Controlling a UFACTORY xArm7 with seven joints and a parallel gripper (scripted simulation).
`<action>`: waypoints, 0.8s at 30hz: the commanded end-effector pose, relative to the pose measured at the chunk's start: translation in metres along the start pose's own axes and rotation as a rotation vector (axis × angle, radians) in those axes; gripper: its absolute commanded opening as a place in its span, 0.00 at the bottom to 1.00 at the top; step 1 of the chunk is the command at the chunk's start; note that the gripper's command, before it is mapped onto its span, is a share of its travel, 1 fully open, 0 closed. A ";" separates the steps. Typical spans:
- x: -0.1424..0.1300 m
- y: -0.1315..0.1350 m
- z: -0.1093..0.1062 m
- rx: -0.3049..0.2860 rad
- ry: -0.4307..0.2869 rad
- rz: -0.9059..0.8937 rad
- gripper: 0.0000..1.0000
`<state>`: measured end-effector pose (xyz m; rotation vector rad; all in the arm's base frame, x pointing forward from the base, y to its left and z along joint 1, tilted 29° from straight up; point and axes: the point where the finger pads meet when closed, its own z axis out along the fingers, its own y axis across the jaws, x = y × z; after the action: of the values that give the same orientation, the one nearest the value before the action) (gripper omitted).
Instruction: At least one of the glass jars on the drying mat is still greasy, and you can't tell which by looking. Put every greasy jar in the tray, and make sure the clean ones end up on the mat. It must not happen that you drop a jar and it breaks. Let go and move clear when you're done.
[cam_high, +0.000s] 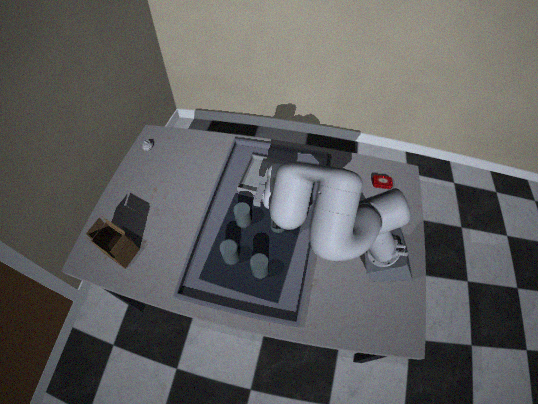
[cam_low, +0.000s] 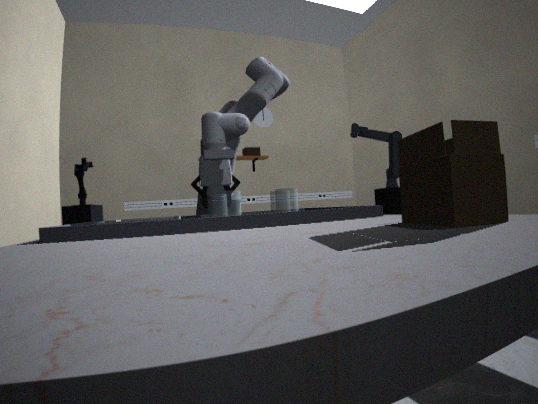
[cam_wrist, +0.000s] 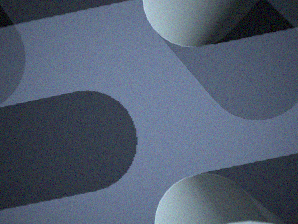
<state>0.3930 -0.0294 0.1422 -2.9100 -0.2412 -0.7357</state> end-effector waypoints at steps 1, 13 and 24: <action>0.001 0.001 -0.001 -0.001 0.002 0.000 0.72; 0.001 0.001 -0.001 -0.001 0.002 0.000 0.69; 0.001 0.001 -0.001 -0.001 0.002 0.000 0.66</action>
<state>0.3930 -0.0294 0.1422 -2.9100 -0.2412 -0.7357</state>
